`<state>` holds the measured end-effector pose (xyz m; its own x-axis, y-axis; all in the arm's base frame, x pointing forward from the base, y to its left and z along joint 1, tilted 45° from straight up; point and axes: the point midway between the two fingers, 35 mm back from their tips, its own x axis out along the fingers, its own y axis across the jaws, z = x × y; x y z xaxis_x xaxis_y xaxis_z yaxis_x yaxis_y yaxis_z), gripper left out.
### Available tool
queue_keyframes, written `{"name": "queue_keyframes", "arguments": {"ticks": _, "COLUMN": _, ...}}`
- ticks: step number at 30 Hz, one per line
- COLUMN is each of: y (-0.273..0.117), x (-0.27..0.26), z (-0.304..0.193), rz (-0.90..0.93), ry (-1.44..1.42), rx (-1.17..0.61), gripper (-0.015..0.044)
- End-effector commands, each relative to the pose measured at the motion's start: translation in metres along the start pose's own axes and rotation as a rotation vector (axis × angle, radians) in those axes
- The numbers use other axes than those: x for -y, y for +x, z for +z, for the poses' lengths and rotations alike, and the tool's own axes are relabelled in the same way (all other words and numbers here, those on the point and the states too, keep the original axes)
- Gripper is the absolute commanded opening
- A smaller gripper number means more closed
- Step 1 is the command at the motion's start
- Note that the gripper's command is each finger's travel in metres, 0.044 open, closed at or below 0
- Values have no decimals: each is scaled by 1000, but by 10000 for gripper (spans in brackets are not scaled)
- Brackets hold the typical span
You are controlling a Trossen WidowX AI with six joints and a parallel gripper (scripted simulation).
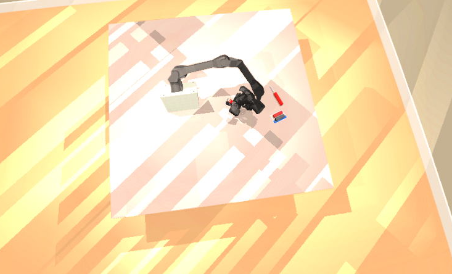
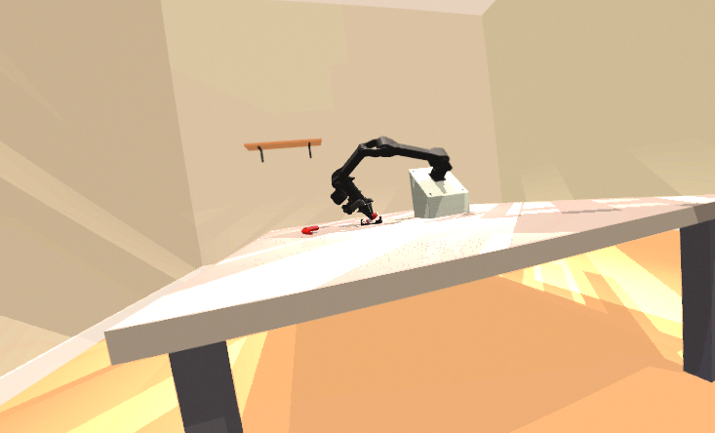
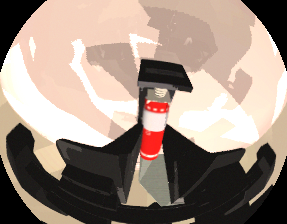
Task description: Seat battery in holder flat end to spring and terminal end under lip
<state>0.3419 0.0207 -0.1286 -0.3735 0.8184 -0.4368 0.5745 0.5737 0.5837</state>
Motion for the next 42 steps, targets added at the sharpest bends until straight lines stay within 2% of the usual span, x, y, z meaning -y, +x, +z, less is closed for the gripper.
{"name": "queue_keyframes", "arguments": {"ticks": 1, "y": -2, "x": 0, "z": 3, "rz": -5, "ry": -10, "rx": 7, "gripper": 67}}
{"name": "queue_keyframes", "arguments": {"ticks": 42, "y": -8, "x": 0, "z": 16, "rz": -13, "ry": -9, "rx": 8, "gripper": 67}}
